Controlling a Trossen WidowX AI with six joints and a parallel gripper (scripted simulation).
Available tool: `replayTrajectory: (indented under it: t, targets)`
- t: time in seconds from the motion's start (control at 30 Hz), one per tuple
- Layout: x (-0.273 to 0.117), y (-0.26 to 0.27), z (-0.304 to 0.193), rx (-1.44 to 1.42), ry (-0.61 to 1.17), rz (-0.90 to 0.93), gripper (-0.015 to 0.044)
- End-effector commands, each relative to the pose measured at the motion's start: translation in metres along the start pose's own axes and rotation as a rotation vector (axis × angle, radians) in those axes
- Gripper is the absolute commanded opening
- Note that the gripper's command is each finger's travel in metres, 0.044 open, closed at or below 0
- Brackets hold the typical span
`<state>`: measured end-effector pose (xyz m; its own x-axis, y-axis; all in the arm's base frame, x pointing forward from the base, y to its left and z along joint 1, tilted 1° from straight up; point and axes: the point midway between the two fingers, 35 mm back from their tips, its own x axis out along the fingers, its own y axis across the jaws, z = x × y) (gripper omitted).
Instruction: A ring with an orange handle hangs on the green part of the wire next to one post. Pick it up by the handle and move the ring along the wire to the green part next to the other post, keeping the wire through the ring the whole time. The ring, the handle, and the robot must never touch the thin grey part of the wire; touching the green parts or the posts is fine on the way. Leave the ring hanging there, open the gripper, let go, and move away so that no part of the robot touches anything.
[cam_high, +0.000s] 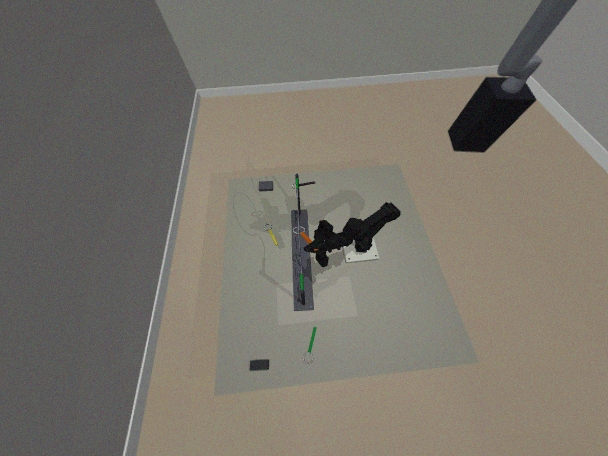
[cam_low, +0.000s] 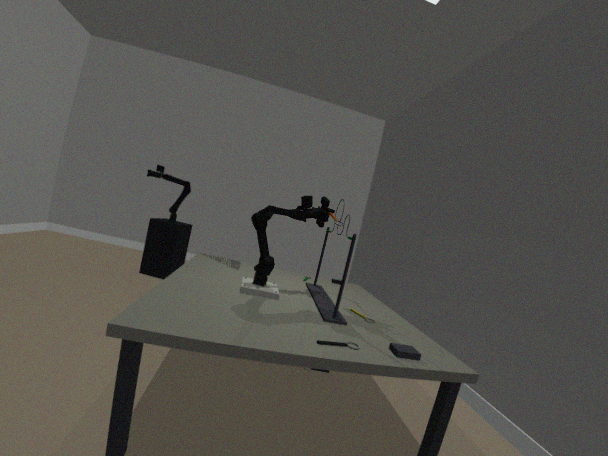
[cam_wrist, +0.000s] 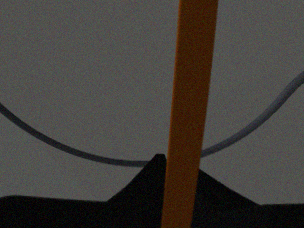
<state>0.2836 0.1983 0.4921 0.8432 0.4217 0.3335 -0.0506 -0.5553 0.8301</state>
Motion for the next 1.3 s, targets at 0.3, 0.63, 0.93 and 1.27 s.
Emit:
replayTrajectory:
  t: [0.3,0.63,0.93,1.27]
  targets:
    - [0.002,0.026,0.002,0.091,-0.018,0.051,-0.015]
    - [0.002,0.03,0.003,0.048,-0.013,0.034,-0.015]
    - [0.002,0.028,0.003,-0.038,-0.002,-0.003,-0.015]
    - [0.001,0.024,0.003,-0.149,0.012,-0.051,-0.015]
